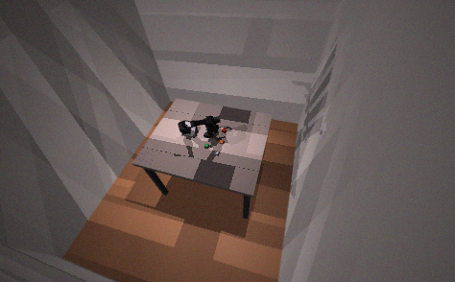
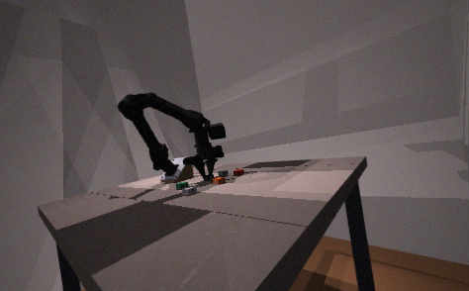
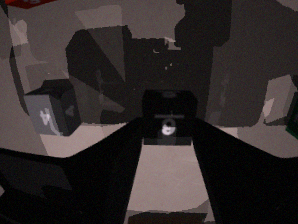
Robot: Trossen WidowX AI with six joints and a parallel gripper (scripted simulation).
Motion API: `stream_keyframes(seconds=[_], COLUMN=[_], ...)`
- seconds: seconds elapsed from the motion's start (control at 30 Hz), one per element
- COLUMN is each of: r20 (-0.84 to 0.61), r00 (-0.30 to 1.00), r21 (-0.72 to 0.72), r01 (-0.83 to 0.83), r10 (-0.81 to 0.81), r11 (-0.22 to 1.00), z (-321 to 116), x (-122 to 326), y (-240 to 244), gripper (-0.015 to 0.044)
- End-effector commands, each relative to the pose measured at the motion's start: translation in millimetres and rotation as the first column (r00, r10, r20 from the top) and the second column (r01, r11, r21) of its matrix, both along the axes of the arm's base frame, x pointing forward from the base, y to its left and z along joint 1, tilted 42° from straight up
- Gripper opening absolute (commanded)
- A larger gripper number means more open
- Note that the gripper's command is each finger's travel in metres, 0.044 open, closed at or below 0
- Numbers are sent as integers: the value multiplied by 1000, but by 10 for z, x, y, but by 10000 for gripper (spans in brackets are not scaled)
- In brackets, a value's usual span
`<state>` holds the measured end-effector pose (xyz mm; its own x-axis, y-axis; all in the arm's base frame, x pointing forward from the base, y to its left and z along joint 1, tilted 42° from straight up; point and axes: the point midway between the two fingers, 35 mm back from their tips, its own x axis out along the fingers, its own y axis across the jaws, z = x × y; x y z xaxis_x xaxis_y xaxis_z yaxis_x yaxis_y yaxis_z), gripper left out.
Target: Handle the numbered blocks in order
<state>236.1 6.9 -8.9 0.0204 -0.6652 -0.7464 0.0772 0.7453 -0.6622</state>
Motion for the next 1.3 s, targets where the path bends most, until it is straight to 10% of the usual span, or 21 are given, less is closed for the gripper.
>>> stream_keyframes(seconds=[0.0,0.2,0.6,0.97,1.27], r20=[0,0,0,-2,-2], r00=[1000,1000,1000,1000,1000], r21=[-4,-4,-2,0,0], r01=[-4,-4,-4,-4,-4], r10=[4,4,4,4,4], r11=[1000,1000,1000,1000,1000], z=[-1,-1,267,867,867], x=[2,2,-6,-25,-25], y=[-7,-7,237,780,780], gripper=[251,400,400,120,120])
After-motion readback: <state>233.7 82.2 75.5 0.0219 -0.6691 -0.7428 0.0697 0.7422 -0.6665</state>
